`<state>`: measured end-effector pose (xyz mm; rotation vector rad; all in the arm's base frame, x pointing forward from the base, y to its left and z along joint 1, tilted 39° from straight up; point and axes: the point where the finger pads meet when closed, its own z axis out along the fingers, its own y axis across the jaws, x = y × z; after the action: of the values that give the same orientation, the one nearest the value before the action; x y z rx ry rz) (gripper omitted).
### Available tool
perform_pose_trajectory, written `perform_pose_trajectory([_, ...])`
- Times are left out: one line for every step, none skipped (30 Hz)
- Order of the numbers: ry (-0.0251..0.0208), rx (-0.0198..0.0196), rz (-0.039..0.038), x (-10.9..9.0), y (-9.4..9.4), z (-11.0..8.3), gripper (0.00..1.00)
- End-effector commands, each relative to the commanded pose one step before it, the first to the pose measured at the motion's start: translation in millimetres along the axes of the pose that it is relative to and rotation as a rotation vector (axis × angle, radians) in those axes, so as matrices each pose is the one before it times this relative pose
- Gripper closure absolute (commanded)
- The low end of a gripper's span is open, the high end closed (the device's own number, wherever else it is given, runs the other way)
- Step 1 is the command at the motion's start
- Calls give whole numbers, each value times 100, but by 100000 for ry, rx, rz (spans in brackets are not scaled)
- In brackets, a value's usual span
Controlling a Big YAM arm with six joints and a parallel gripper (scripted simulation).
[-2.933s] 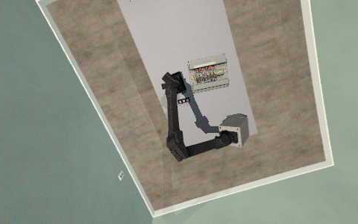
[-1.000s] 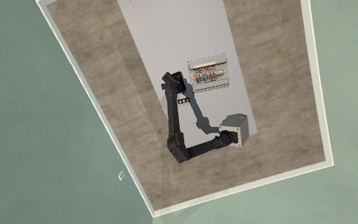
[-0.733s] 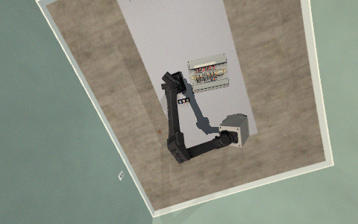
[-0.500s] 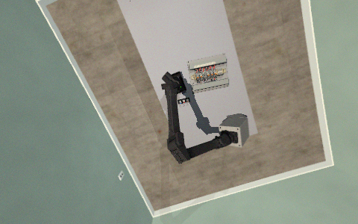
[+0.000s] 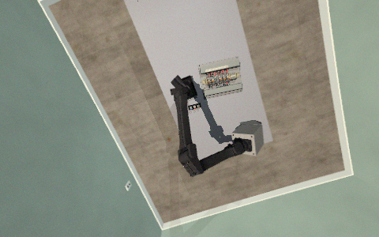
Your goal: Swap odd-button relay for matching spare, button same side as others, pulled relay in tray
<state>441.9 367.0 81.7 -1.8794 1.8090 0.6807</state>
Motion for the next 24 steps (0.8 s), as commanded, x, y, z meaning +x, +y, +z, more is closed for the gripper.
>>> perform_pose_trajectory([-2449, 5687, -2016, -701, -1633, -5100, 41])
perform_pose_trajectory([-127, 240, -199, -128, -110, -610, 41])
perform_pose_trajectory([-106, 209, -173, -111, -95, -548, 41])
perform_pose_trajectory([-89, 181, -150, -95, -81, -477, 41])
perform_pose_trajectory([-76, 156, -130, -82, -71, -400, 41])
perform_pose_trajectory([-65, 134, -112, -70, -62, -320, 41])
perform_pose_trajectory([-52, 118, -96, -60, -53, -242, 41])
perform_pose_trajectory([0, 0, 0, 0, 0, 0, 41])
perform_pose_trajectory([0, 0, 0, 0, 0, 0, 41])
perform_pose_trajectory([246, -613, 94, 87, 106, 201, 41])
perform_pose_trajectory([285, -693, 155, 128, 172, 269, 41])
perform_pose_trajectory([315, -702, 245, 181, 200, 297, 41])
perform_pose_trajectory([286, -612, 230, 168, 178, 279, 41])
perform_pose_trajectory([245, -519, 194, 142, 150, 241, 41])
perform_pose_trajectory([209, -441, 165, 121, 128, 205, 41])
perform_pose_trajectory([178, -375, 140, 103, 108, 174, 41])
perform_pose_trajectory([152, -318, 119, 87, 92, 148, 41])
perform_pose_trajectory([129, -271, 101, 74, 78, 126, 41])
perform_pose_trajectory([106, -222, 79, 59, 66, 102, 41])
perform_pose_trajectory([-1, -27, -57, -26, 55, -6, 41])
perform_pose_trajectory([-92, 137, -160, -97, 46, -98, 41])
perform_pose_trajectory([-137, 221, -210, -133, 32, -140, 41])
perform_pose_trajectory([-143, 233, -211, -137, 6, -133, 41])
perform_pose_trajectory([-163, 271, -236, -155, -30, -137, 41])
